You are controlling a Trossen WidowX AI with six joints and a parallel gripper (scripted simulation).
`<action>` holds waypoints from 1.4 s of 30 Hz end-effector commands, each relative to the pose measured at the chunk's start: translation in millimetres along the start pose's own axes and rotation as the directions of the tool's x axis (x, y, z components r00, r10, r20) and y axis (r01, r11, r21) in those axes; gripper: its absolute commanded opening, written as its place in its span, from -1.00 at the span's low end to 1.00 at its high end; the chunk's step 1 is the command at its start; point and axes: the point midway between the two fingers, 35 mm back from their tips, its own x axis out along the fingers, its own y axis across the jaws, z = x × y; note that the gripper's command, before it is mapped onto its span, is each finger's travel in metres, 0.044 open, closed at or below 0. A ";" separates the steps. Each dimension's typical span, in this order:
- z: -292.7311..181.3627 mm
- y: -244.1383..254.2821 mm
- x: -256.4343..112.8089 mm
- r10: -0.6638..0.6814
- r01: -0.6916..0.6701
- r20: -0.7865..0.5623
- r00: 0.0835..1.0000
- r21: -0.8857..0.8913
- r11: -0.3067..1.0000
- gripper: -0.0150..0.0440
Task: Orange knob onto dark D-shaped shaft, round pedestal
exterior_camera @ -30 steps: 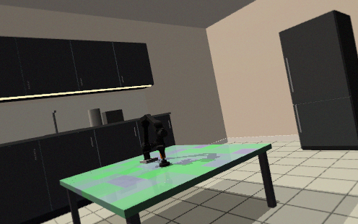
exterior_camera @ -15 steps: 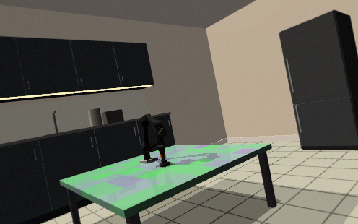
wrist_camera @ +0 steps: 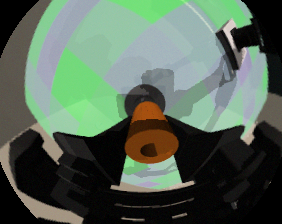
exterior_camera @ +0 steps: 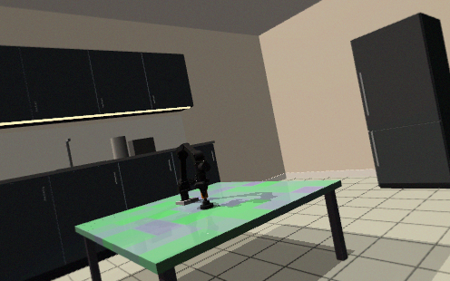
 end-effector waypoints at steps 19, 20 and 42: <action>-1.7 3.5 3.2 0.007 -0.007 -0.003 1.000 0.082 0.997 -0.49; -1.7 3.5 2.6 0.007 -0.007 -0.003 1.000 0.082 0.997 -0.49; 0.8 -0.9 -3.2 0.007 -0.006 -0.003 1.000 0.288 0.958 -0.49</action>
